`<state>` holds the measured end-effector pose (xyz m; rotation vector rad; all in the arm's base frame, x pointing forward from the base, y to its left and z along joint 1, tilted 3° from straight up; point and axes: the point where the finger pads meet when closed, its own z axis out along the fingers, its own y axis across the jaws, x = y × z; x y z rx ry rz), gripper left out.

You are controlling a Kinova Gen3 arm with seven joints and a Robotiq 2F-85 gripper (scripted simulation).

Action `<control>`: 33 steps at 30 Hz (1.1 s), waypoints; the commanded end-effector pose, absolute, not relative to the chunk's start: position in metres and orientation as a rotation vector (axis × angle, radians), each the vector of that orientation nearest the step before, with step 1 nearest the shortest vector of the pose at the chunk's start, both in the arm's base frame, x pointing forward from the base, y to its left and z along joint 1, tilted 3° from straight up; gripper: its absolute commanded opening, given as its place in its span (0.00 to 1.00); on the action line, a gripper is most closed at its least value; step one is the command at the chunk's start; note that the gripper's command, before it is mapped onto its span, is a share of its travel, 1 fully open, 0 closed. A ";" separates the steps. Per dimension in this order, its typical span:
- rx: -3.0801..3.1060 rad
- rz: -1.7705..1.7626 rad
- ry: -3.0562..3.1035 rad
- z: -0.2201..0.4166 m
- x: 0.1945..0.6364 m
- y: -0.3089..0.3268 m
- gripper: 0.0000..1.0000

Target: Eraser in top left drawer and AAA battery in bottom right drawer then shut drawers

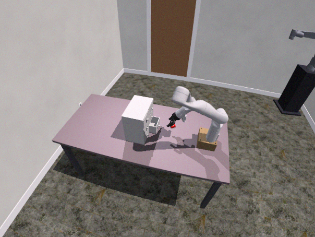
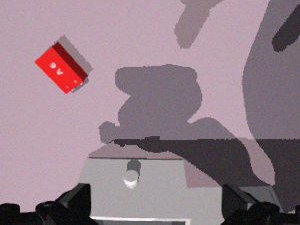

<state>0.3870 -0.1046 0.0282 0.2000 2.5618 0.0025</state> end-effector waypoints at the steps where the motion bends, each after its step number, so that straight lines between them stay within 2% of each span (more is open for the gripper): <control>1: 0.214 0.002 2.569 0.029 0.380 -0.107 1.00; 9: 0.215 0.005 2.589 0.030 0.368 -0.105 1.00; 33: 0.216 0.005 2.598 0.030 0.368 -0.105 1.00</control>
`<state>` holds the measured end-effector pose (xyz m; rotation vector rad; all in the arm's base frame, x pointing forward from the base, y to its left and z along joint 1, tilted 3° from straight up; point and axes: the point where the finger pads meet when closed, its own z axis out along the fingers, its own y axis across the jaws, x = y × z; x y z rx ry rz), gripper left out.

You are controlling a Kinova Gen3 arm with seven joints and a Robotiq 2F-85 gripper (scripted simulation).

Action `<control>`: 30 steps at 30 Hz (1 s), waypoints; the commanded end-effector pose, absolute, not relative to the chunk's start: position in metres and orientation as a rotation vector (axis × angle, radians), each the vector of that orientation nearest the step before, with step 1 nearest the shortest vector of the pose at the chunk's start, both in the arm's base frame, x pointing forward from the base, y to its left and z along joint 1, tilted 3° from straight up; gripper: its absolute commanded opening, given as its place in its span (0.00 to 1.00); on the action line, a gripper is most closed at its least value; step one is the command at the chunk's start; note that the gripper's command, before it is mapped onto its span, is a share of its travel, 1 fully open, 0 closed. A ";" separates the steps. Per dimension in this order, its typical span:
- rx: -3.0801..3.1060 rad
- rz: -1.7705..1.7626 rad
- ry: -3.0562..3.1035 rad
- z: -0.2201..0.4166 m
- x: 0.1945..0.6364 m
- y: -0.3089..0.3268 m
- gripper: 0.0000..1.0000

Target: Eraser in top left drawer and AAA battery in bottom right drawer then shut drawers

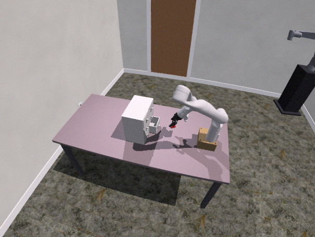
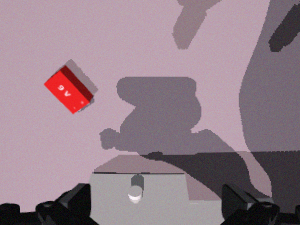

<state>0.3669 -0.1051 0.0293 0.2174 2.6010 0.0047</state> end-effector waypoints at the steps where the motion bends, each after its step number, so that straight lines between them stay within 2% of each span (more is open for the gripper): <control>1: 0.216 0.006 2.600 0.030 0.368 -0.105 1.00; 30: 0.221 0.016 2.694 0.037 0.368 -0.105 1.00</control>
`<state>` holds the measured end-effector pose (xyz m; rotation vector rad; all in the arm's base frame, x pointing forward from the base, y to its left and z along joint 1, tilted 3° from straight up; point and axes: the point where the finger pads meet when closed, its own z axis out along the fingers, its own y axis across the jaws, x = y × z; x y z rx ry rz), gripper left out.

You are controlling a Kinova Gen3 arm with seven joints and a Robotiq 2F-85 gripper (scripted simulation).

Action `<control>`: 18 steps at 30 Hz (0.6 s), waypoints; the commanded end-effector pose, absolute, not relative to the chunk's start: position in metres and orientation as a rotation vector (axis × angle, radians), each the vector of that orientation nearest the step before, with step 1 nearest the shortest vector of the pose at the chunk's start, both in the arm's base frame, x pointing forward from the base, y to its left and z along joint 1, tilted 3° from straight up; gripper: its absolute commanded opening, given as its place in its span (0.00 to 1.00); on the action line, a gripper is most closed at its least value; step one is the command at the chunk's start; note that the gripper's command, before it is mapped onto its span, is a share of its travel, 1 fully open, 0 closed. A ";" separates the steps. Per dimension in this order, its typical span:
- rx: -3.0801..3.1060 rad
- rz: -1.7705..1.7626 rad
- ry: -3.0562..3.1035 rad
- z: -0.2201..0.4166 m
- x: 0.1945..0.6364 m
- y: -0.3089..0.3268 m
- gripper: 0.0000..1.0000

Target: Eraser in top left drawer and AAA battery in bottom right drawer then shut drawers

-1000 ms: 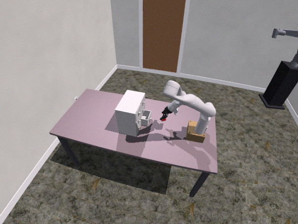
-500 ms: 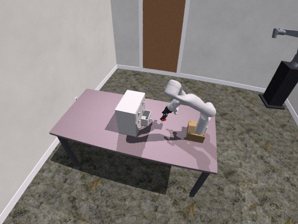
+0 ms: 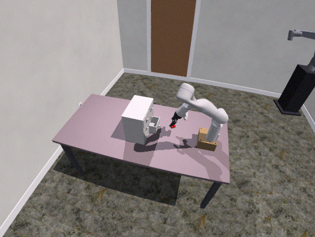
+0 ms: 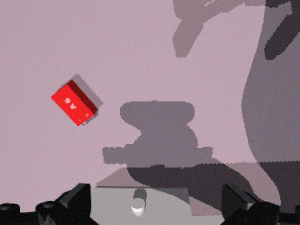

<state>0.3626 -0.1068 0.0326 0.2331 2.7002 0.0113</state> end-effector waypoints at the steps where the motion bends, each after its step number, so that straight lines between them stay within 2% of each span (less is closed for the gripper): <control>1: 0.221 0.016 2.700 0.037 0.368 -0.105 1.00; 18: 0.226 0.028 2.803 0.044 0.368 -0.106 1.00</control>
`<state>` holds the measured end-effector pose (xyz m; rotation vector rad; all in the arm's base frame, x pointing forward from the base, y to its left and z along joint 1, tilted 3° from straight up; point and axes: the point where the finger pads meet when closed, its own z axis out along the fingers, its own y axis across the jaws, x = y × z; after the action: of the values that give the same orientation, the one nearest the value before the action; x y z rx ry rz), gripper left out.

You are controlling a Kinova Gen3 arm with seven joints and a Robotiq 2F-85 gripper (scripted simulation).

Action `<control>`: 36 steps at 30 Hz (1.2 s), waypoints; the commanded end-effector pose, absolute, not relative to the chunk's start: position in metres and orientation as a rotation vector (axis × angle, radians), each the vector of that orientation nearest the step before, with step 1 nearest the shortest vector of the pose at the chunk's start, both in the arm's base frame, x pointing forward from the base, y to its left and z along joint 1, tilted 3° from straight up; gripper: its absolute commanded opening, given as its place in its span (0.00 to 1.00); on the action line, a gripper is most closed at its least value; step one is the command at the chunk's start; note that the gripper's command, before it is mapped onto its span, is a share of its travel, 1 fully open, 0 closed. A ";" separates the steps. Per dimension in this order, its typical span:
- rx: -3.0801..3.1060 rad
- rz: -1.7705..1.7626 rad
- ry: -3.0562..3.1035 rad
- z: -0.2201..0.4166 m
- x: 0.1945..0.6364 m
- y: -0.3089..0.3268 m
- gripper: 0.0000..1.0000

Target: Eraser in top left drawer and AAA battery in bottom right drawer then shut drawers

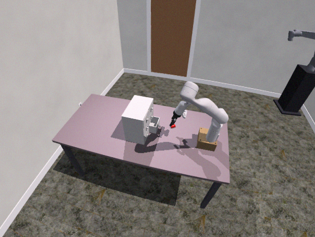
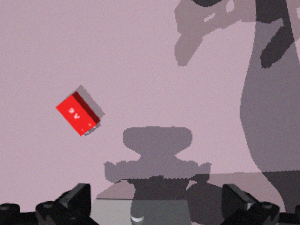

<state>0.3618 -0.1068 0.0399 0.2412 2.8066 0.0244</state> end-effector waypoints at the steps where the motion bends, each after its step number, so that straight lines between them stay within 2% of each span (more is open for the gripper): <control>1: 0.226 0.029 2.811 0.045 0.369 -0.106 1.00; 36: 0.238 0.060 3.052 0.062 0.369 -0.106 1.00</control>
<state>0.3662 -0.1053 0.0613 0.2457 3.0498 0.0650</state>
